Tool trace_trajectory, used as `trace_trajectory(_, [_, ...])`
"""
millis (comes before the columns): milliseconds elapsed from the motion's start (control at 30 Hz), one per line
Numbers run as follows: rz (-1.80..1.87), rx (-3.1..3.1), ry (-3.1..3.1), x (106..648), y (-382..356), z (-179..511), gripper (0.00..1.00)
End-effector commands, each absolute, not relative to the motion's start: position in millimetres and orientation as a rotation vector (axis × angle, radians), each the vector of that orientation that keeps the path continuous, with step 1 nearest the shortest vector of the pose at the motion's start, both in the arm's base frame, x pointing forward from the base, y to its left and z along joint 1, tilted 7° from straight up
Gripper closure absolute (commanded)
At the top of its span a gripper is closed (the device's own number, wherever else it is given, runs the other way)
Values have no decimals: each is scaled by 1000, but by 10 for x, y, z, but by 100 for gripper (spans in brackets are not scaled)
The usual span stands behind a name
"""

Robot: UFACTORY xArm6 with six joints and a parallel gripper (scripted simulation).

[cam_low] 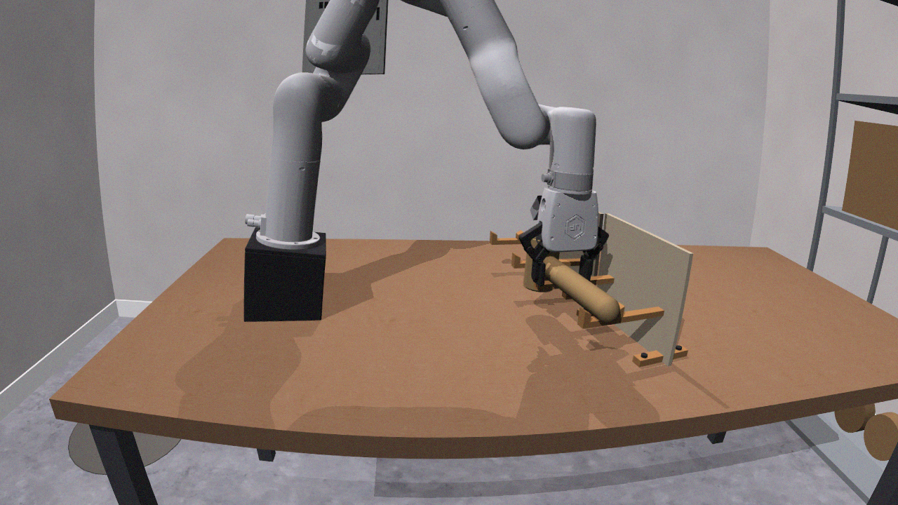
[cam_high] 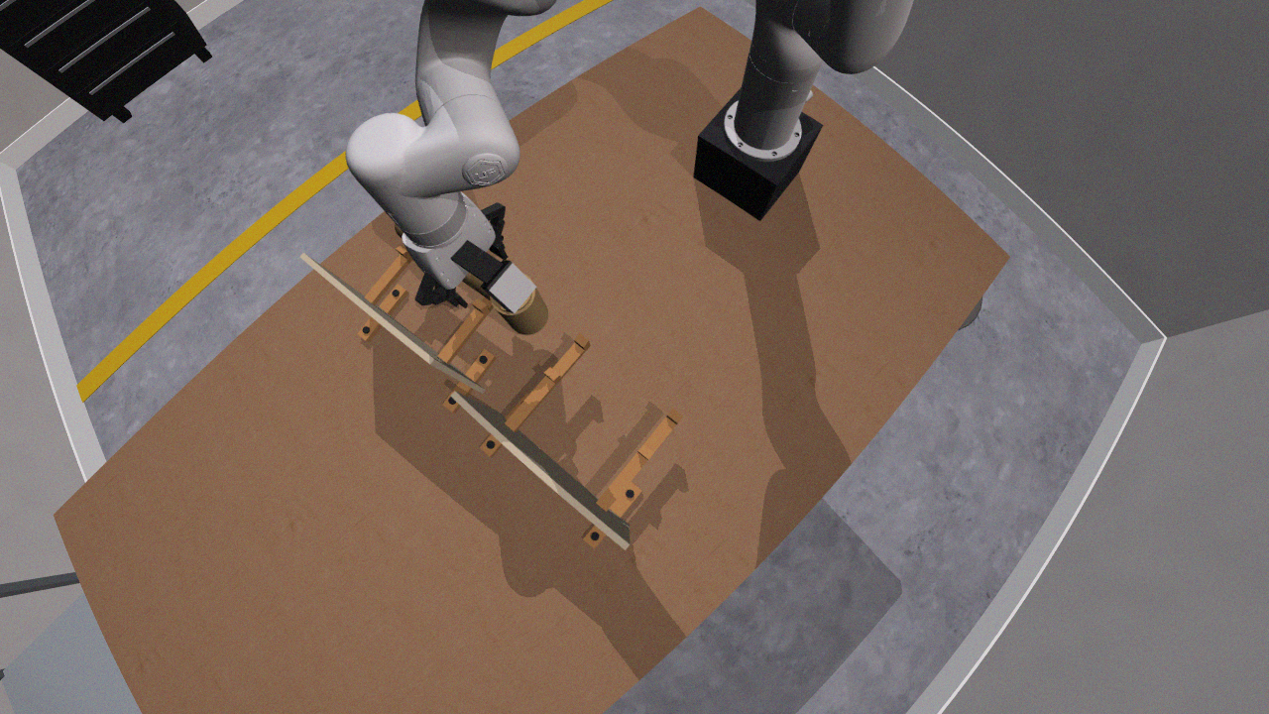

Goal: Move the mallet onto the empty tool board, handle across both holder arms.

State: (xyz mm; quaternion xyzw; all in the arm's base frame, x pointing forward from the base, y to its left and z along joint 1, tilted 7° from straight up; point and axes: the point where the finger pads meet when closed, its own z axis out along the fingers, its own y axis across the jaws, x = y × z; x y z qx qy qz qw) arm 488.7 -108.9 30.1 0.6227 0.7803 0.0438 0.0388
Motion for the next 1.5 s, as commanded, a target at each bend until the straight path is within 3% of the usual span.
trace_trajectory(0, [137, 1907, 2390, 4900, -1093, 317, 0])
trace_trajectory(567, [137, 1907, 2390, 4900, -1093, 322, 0])
trace_trajectory(967, [138, 1907, 2390, 4798, -1112, 1233, 0])
trace_trajectory(1467, [137, 1907, 2390, 4786, -1113, 1305, 0])
